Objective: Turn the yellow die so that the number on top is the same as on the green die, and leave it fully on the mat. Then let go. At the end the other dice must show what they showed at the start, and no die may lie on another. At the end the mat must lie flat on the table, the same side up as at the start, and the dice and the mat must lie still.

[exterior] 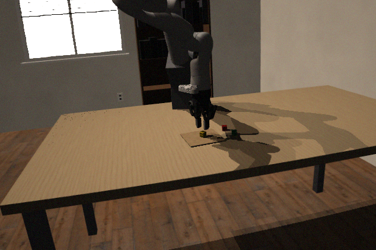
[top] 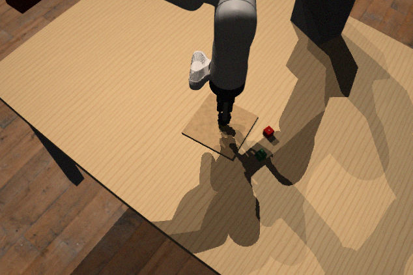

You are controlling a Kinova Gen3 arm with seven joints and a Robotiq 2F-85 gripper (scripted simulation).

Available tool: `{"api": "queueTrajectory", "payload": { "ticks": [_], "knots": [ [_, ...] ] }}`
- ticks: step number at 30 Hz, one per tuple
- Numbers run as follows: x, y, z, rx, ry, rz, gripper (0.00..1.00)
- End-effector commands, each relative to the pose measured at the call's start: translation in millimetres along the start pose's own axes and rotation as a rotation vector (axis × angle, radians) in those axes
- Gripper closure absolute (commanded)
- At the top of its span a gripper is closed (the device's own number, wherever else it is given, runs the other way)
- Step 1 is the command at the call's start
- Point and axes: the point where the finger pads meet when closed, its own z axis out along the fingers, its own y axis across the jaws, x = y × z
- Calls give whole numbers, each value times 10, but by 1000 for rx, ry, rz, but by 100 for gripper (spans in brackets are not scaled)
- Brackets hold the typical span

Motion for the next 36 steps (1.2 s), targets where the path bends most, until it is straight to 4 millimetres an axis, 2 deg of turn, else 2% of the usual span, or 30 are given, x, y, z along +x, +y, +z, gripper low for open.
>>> {"api": "queueTrajectory", "payload": {
  "ticks": [1,36],
  "knots": [
    [-13,7,24,-2,-3,0,65],
    [-13,7,58,-2,-3,0,65]
  ]
}}
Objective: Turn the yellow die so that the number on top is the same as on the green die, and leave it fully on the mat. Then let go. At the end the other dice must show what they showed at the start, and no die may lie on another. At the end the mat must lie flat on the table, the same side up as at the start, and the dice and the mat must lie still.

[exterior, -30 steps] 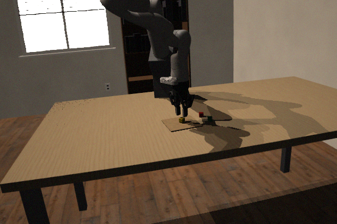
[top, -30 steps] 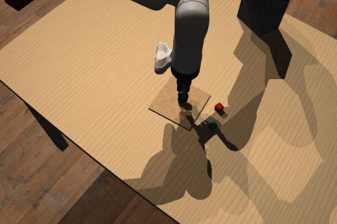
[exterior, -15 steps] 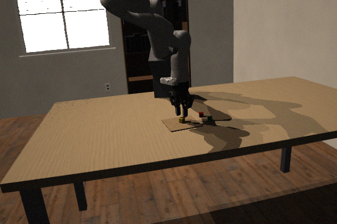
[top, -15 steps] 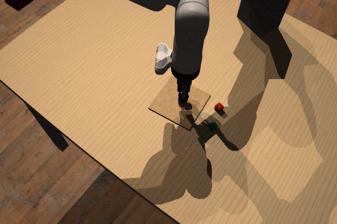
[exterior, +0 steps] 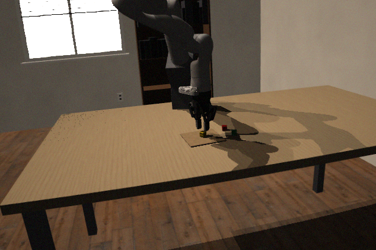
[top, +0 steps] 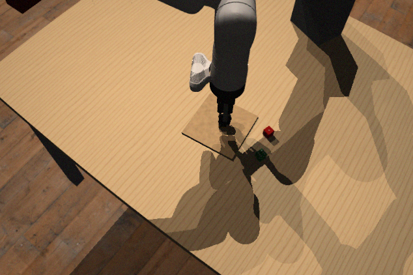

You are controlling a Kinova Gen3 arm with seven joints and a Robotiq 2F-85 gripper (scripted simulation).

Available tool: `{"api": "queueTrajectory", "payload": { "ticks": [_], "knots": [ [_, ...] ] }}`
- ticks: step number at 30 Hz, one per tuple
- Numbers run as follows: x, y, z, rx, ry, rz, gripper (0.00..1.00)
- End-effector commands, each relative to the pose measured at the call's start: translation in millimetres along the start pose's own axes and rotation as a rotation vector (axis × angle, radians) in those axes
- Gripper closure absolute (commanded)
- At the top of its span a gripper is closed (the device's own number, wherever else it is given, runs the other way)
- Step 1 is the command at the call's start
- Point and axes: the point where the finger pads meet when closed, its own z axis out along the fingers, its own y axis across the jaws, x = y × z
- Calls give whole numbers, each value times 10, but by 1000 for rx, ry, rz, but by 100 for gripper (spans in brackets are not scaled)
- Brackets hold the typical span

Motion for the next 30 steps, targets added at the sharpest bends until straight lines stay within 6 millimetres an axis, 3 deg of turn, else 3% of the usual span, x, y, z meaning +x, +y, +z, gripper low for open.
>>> {"api": "queueTrajectory", "payload": {
  "ticks": [1,18,30],
  "knots": [
    [2,-4,-4,1,0,0,65],
    [2,-4,5,1,0,0,65],
    [2,-4,113,1,0,0,65]
  ]
}}
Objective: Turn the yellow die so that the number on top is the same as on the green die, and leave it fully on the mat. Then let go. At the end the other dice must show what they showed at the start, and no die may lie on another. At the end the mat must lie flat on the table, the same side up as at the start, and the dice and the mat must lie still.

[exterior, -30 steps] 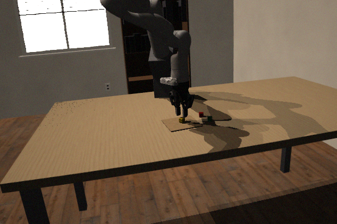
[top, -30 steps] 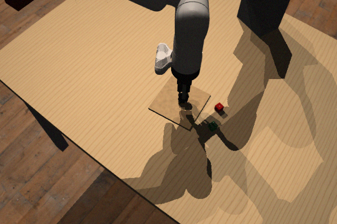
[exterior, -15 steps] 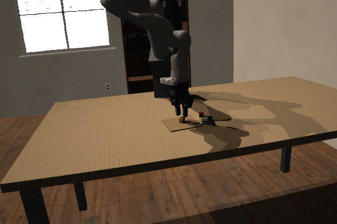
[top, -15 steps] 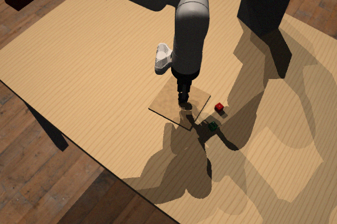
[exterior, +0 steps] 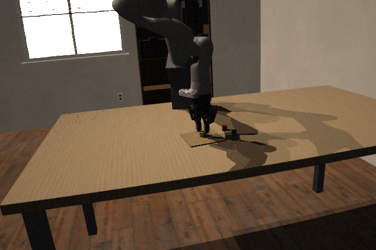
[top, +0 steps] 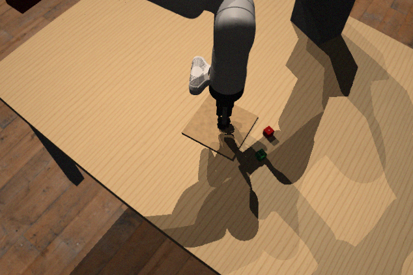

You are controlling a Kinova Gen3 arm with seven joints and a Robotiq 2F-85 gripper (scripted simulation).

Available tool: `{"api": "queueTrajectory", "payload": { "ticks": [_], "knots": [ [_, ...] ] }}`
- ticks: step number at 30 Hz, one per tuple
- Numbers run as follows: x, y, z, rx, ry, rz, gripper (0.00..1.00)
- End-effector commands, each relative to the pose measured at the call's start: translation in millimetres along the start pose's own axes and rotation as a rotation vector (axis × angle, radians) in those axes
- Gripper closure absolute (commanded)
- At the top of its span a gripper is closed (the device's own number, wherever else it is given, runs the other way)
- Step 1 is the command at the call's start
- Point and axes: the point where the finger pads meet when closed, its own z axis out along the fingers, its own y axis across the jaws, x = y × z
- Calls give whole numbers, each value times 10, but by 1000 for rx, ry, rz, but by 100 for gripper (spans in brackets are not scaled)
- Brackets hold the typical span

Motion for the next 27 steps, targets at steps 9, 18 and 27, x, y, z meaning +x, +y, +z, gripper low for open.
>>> {"api": "queueTrajectory", "payload": {
  "ticks": [9,18,27],
  "knots": [
    [-16,10,120,-2,-3,1,65],
    [-16,10,134,-2,-3,1,65],
    [-16,10,134,-2,-3,1,65]
  ]
}}
